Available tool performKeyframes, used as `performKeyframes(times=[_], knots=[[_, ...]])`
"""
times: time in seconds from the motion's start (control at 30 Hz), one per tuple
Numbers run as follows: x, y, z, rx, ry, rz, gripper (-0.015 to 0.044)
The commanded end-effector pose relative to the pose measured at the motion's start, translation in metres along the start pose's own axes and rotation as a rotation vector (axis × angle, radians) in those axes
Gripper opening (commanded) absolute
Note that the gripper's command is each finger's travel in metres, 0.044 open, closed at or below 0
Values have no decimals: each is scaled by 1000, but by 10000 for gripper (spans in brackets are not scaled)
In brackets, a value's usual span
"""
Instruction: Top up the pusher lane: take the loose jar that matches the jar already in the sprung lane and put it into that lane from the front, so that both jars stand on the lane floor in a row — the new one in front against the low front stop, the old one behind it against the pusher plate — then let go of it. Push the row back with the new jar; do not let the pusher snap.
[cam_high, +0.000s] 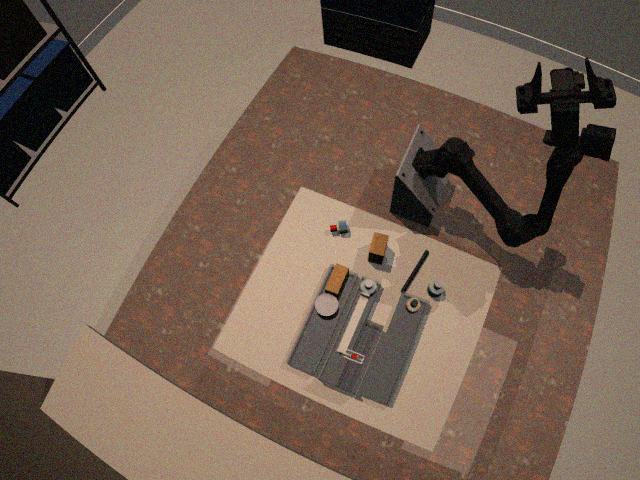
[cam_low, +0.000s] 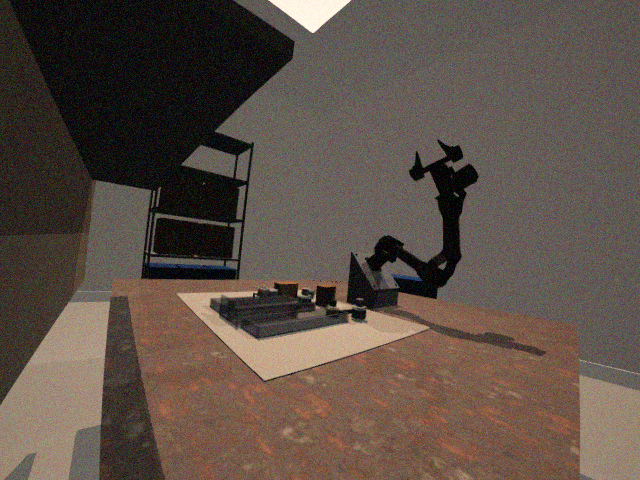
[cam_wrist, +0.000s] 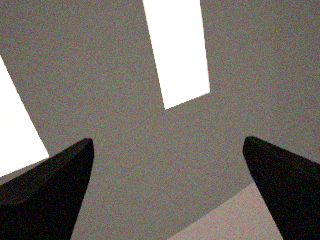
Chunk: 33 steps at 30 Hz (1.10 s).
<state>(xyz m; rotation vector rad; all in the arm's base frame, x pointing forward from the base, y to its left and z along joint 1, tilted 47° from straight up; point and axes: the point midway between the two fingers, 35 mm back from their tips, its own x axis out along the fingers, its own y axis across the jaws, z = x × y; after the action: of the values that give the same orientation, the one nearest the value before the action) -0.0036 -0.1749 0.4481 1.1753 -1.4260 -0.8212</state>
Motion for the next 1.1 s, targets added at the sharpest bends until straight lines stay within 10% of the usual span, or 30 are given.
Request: performKeyframes(times=[0.0, 0.5, 1.07], knots=[[1, -2, -1, -2, 7, -8, 426], [18, -166, -130, -297, 836, -564, 440], [-187, -280, -255, -689, 2077, -630, 440]])
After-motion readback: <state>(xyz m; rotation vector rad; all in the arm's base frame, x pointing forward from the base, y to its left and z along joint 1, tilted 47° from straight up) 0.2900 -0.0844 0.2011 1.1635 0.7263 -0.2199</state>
